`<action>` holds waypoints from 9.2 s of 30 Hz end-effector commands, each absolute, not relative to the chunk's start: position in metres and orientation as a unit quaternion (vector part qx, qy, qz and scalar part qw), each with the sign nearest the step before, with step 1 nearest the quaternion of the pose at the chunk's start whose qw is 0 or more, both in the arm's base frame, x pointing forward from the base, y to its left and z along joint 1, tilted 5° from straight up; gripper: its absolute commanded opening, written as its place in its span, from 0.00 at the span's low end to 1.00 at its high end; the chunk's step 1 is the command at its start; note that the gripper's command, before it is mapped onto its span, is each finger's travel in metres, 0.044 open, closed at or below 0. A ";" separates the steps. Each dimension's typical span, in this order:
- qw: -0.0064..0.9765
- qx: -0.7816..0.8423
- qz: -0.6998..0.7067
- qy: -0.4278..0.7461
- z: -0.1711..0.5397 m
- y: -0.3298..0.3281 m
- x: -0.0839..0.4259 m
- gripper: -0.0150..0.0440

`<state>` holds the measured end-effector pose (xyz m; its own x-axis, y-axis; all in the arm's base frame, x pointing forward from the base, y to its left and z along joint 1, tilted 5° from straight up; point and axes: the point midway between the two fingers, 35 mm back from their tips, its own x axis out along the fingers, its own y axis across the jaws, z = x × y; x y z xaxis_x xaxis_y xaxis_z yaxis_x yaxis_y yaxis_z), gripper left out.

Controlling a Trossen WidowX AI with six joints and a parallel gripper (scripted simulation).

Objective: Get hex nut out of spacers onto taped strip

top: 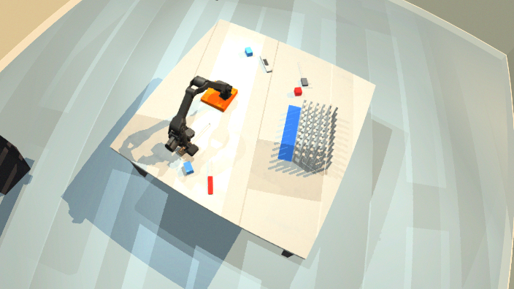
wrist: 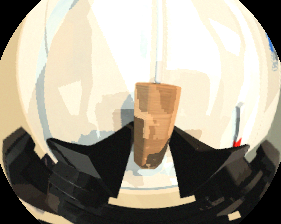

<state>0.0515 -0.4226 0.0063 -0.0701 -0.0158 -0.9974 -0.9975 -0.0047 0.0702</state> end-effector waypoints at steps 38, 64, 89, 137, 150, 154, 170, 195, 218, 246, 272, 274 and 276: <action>0.600 -0.322 0.336 0.651 0.063 -0.422 0.055 0.25; 0.654 -0.186 0.188 0.709 0.054 -0.423 0.054 0.25; 0.654 -0.189 0.185 0.709 0.013 -0.423 0.052 0.25; 0.655 -0.192 0.179 0.708 0.076 -0.423 0.057 1.00; 0.655 -0.192 0.179 0.708 0.076 -0.423 0.057 1.00; 0.685 -0.108 0.085 0.715 0.076 -0.423 0.056 1.00; 0.634 0.416 -0.391 0.523 0.077 -0.422 0.051 1.00; 0.283 0.753 -0.575 0.151 0.082 -0.421 0.047 1.00; 0.263 0.761 -0.577 0.135 0.082 -0.421 0.047 0.96; 0.263 0.761 -0.577 0.135 0.065 -0.422 0.045 0.73; 0.263 0.761 -0.577 0.135 0.023 -0.423 0.042 0.73; 0.263 0.761 -0.577 0.135 0.019 -0.423 0.042 0.73; 0.263 0.761 -0.577 0.135 0.016 -0.422 0.041 0.73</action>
<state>0.0414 -0.4258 0.0272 0.2935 -0.1132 -0.9492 0.5066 -0.8237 0.2549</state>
